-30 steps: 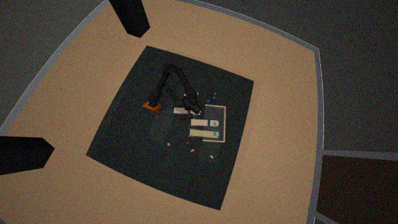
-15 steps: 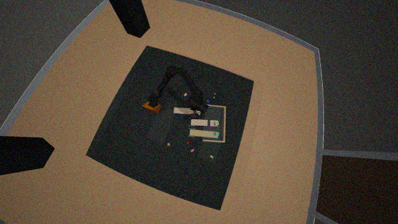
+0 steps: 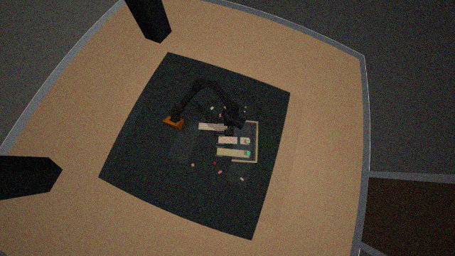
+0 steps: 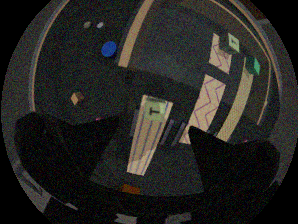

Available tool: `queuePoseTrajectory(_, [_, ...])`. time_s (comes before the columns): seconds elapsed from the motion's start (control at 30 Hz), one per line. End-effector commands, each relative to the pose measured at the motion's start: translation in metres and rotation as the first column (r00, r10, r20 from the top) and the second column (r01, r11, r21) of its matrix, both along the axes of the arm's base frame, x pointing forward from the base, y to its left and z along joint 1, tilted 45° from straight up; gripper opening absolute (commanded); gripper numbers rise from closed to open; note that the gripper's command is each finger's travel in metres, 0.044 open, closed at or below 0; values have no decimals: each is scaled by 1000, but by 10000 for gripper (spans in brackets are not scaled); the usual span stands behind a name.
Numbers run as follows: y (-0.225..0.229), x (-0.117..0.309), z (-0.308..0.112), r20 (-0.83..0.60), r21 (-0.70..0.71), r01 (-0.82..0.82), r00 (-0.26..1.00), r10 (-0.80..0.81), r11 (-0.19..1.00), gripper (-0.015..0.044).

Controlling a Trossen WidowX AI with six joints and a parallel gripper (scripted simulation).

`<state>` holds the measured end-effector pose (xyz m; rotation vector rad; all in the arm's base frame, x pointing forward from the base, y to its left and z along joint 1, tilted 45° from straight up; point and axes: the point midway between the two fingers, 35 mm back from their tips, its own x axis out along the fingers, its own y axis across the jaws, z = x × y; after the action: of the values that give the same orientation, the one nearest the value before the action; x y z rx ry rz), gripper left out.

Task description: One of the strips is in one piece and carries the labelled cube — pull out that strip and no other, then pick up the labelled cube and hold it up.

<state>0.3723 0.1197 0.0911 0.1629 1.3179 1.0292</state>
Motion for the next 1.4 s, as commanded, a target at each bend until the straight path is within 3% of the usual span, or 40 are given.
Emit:
queuePoseTrajectory(0.0, [3, 5, 3, -3, 5, 4, 1000, -4, 1000, 387])
queuePoseTrajectory(0.2, [9, 5, -4, -3, 5, 4, 1000, -4, 1000, 250])
queuePoseTrajectory(1.27, [41, -1, -35, -3, 8, 4, 1000, -4, 1000, 250])
queuePoseTrajectory(1.37, [39, 1, -33, 2, 2, 0, 1000, 0, 1000, 171])
